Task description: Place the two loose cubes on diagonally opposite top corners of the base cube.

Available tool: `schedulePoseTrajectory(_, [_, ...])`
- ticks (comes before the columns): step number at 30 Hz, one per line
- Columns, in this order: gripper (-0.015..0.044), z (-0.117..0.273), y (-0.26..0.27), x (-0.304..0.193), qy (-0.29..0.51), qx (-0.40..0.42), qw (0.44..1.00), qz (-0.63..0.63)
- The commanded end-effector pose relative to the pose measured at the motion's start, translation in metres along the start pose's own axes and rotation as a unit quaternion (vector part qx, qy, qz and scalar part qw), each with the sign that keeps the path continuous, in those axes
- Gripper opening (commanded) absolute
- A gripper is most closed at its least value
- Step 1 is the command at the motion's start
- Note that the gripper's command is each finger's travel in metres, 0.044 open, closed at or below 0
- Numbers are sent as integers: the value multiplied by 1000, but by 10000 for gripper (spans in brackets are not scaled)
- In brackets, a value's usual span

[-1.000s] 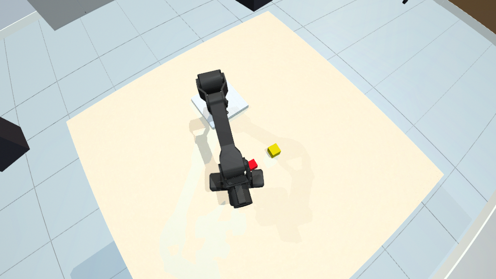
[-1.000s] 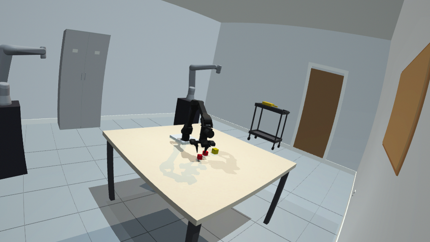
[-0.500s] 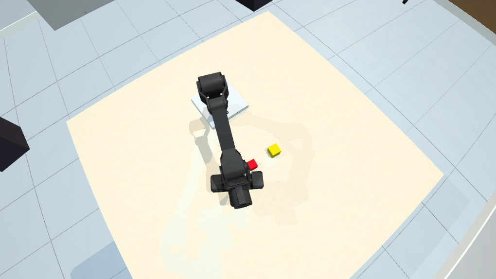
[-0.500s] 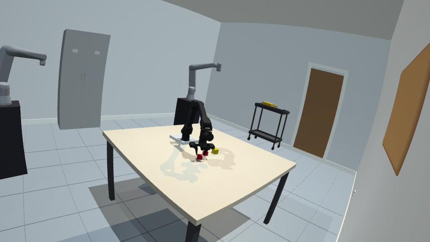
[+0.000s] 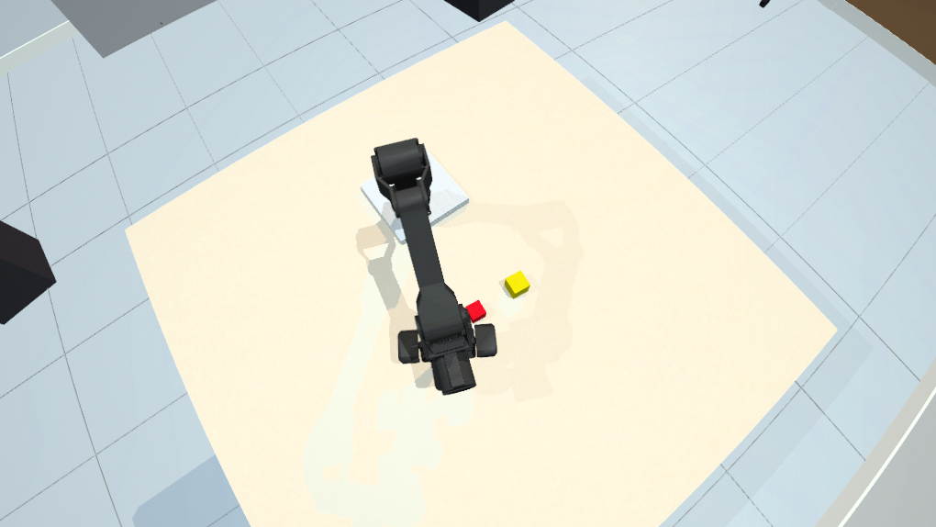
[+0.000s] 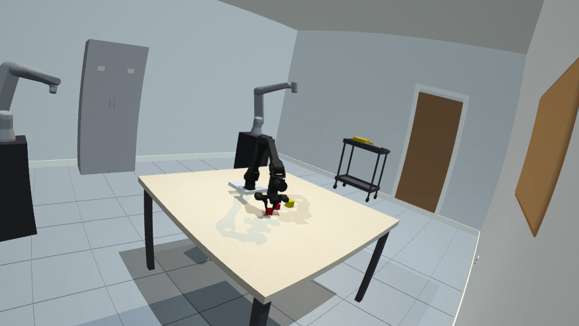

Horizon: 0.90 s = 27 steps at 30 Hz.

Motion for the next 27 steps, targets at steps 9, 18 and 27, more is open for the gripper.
schedulePoseTrajectory(9, [105, 30, 0, 4, 1, -3, 1000, -3])
schedulePoseTrajectory(18, [105, 59, 1, 5, 1, -3, 1000, -3])
schedulePoseTrajectory(27, [105, 87, 1, 3, 1, -3, 1000, -3])
Point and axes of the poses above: the point midway between the two fingers, 35 mm back from their tips, its own z axis back along the fingers, its own y axis across the jaws, x = y × z, the point moved 5 cm from there along z, back along the fingers, and after that the axes turned 5 degrees about z, right-handed, at the moved point
